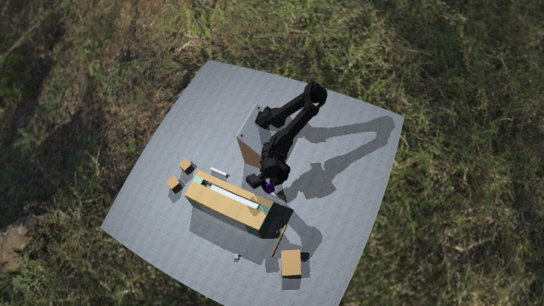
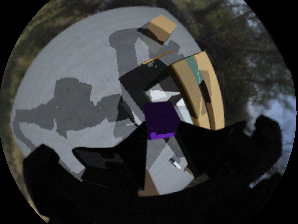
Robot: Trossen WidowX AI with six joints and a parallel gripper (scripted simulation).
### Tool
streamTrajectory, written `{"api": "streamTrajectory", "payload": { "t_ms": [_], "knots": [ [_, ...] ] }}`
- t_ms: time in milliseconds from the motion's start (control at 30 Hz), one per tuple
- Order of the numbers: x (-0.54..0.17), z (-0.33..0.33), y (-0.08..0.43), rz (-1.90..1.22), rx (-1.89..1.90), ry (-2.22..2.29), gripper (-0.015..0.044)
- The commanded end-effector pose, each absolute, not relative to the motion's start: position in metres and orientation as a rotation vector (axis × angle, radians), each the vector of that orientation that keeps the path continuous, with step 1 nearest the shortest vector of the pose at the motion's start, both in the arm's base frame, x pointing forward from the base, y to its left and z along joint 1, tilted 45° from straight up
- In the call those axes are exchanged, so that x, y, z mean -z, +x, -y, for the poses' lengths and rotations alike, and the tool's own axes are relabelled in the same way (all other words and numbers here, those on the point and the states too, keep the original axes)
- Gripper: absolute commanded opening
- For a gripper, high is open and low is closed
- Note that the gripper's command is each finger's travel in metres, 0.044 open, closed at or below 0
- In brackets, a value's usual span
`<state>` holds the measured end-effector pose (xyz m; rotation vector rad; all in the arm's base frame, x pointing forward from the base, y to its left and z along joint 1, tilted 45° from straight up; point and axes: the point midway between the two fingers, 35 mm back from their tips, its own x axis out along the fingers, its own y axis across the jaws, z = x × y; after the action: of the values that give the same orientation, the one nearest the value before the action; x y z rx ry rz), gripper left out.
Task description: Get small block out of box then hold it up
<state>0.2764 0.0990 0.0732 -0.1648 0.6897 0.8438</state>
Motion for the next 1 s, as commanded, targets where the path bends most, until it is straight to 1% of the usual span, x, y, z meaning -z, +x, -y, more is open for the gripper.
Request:
{"api": "streamTrajectory", "payload": {
  "t_ms": [0,967],
  "knots": [
    [-0.076,-0.096,0.275,-0.734,-0.798,-0.043,0.0],
    [-0.084,-0.078,0.262,-1.081,-0.343,0.989,0.0]
  ]
}}
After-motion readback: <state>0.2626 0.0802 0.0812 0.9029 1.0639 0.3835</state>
